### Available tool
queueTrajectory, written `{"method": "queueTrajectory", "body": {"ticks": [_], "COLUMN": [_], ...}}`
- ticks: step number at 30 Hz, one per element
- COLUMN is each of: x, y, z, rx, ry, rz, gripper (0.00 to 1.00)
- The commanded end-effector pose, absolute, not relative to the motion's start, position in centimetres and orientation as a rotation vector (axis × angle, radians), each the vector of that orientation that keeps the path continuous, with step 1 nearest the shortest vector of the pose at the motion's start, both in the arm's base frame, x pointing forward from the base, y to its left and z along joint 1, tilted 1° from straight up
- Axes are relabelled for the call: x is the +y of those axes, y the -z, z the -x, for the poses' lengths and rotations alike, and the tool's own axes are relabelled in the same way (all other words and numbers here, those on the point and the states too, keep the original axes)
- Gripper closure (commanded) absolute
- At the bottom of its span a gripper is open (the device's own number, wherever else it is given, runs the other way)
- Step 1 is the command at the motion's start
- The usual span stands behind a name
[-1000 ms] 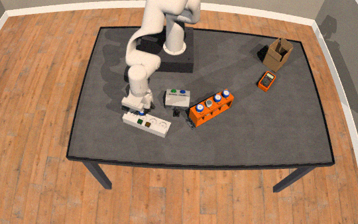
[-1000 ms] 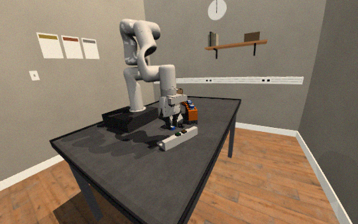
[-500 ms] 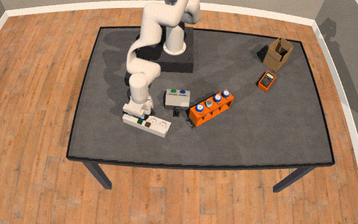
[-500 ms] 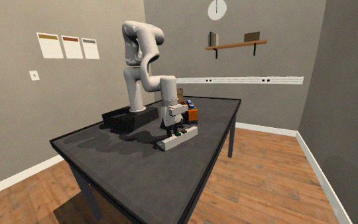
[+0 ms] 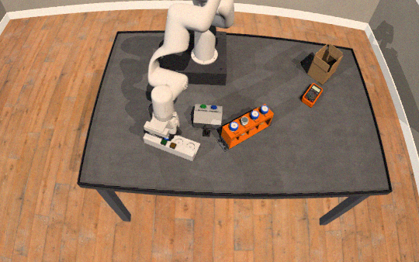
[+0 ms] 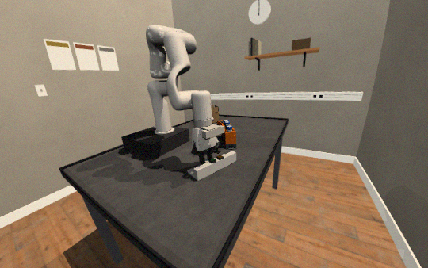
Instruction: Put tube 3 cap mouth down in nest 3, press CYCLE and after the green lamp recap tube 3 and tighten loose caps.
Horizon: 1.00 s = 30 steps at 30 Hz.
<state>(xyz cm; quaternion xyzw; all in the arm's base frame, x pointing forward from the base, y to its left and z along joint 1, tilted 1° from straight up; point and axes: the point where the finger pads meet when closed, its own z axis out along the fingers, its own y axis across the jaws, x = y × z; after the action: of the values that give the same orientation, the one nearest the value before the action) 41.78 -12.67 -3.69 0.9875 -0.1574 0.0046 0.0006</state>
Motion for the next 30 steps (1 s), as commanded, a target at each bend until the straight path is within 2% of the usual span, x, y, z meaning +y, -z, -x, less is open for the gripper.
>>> {"method": "queueTrajectory", "body": {"ticks": [1, 29, 30], "x": [-12.7, -12.7, -12.7], "y": [3.6, 4.6, 4.6], "z": [-41.9, -41.9, -41.9], "rx": [-0.494, -0.494, -0.494], "ry": [-0.020, -0.020, -0.020], "rz": [-3.102, -3.102, -3.102], "gripper": [1.00, 1.00, 0.54]}}
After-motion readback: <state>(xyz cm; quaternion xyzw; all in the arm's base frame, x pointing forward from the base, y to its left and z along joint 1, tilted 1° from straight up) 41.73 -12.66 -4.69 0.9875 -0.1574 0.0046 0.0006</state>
